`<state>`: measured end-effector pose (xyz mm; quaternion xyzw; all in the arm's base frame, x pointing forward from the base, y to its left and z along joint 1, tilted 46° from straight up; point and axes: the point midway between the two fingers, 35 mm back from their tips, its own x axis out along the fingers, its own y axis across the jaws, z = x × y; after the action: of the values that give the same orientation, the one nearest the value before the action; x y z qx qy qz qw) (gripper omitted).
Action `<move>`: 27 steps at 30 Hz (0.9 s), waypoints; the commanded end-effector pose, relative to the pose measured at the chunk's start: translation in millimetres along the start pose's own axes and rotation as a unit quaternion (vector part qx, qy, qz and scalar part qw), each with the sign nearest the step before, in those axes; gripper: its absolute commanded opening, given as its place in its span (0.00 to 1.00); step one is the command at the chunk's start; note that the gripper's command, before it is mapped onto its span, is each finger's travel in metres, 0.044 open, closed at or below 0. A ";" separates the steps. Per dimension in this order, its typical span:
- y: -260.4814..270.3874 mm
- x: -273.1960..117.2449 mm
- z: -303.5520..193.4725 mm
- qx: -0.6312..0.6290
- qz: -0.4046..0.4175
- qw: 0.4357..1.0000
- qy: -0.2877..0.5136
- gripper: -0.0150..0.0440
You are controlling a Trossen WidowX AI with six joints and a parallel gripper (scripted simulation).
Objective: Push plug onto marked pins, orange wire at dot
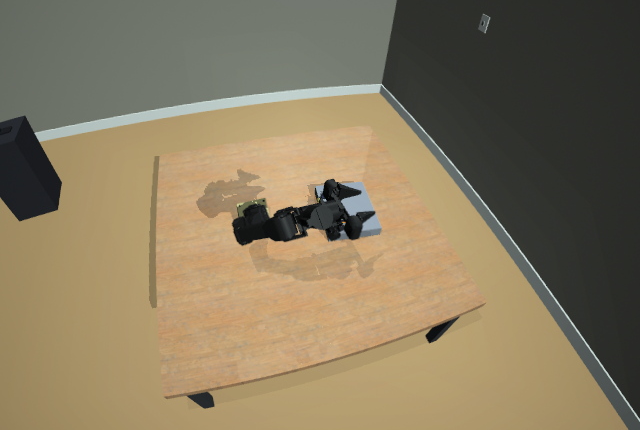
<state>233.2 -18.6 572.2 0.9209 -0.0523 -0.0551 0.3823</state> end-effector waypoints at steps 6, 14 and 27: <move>-2.3 4.0 0.8 -0.026 0.000 1.000 0.002 0.67; -12.4 19.2 5.4 -0.124 0.001 0.992 0.010 0.45; -35.1 45.0 18.4 -0.304 0.006 0.952 0.024 0.45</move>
<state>273.2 -14.4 538.4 0.7912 -0.0333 -0.0490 0.6087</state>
